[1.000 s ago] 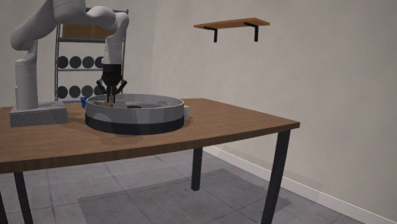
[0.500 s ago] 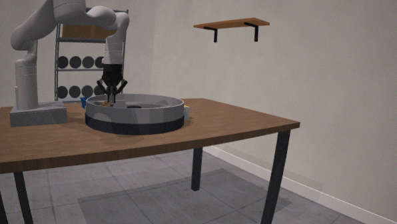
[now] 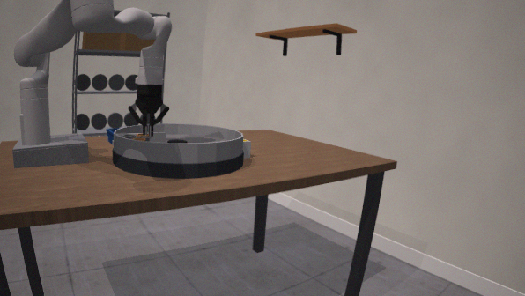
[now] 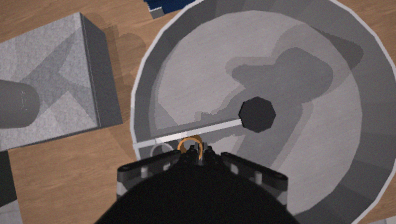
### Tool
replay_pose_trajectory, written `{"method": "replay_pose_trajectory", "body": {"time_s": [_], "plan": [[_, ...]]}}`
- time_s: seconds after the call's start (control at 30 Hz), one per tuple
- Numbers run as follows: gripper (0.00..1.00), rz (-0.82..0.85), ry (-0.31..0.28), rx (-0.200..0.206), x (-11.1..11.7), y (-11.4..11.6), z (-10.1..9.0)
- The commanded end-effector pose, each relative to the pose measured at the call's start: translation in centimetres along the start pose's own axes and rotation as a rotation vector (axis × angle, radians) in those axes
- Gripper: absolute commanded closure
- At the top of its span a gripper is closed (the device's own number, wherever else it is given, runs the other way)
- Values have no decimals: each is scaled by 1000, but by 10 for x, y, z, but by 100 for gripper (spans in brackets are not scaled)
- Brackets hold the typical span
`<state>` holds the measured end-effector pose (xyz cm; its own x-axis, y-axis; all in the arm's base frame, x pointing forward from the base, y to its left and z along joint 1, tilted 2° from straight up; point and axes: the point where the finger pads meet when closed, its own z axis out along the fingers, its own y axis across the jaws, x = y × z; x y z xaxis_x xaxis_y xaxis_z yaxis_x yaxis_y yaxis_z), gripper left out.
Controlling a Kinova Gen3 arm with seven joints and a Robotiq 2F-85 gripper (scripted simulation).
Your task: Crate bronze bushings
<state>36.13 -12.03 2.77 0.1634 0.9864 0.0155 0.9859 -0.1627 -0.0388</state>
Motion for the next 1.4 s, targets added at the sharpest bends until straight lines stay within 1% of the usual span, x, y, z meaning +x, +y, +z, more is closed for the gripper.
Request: {"method": "replay_pose_trajectory", "body": {"time_s": [0.0, 0.1, 0.53, 0.67, 1.1, 1.23, 1.37], "plan": [[100, 0, -1, -1, 0, 0, -4], [100, -1, -1, -1, 0, 0, -8], [100, 0, -1, -3, 0, 0, -8], [100, -1, -1, -3, 0, 0, -14], [100, 0, -2, -4, 1, 0, -13], [100, 0, -2, -4, 1, 0, -19], [100, 0, -2, -4, 1, 0, -19]]}}
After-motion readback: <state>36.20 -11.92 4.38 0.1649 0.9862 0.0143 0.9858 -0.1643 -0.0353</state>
